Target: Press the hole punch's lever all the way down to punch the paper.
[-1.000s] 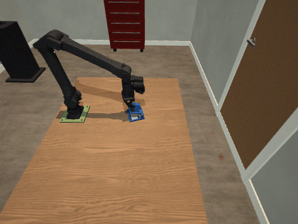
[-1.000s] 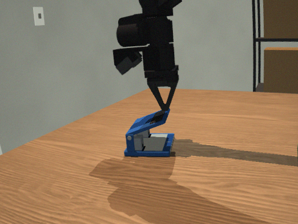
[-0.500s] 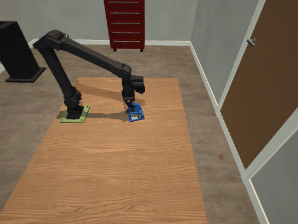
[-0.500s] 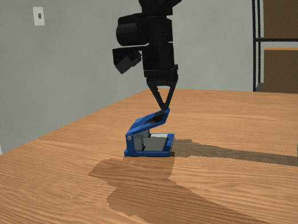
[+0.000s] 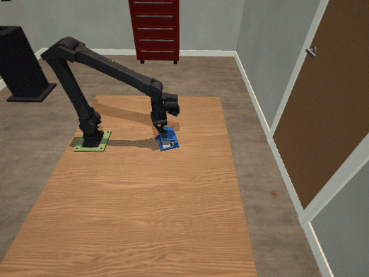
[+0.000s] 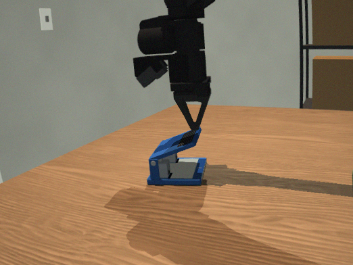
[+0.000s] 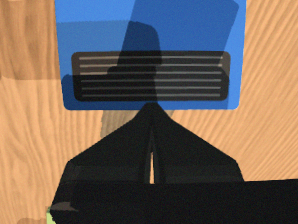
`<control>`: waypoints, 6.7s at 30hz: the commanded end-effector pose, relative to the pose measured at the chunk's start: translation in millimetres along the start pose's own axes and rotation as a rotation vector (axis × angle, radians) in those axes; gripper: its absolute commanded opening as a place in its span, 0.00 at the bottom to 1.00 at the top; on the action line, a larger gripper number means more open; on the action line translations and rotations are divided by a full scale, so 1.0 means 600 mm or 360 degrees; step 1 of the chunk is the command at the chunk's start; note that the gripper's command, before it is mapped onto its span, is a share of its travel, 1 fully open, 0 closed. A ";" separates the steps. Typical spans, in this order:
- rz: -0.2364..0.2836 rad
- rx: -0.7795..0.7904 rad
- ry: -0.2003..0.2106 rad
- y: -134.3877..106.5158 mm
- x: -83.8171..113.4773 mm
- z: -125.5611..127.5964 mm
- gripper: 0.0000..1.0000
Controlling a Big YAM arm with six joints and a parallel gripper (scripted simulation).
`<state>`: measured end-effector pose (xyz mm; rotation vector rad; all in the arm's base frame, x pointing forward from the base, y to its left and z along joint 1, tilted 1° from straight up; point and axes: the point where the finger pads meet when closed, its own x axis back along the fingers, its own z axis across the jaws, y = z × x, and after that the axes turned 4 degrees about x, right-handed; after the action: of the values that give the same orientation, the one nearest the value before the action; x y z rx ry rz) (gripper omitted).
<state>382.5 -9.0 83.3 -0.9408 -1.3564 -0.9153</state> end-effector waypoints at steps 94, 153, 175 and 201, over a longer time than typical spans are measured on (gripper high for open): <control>-0.0002 0.0000 0.0003 -0.003 -0.041 -0.003 0.00; 0.0034 0.0000 0.0014 -0.018 -0.057 0.000 0.00; 0.0007 -0.0001 0.0003 -0.018 -0.074 -0.002 0.00; 0.0024 -0.0002 0.0010 -0.022 -0.074 0.000 0.00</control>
<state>386.1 -9.8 62.5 -0.9205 -1.4038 -0.9477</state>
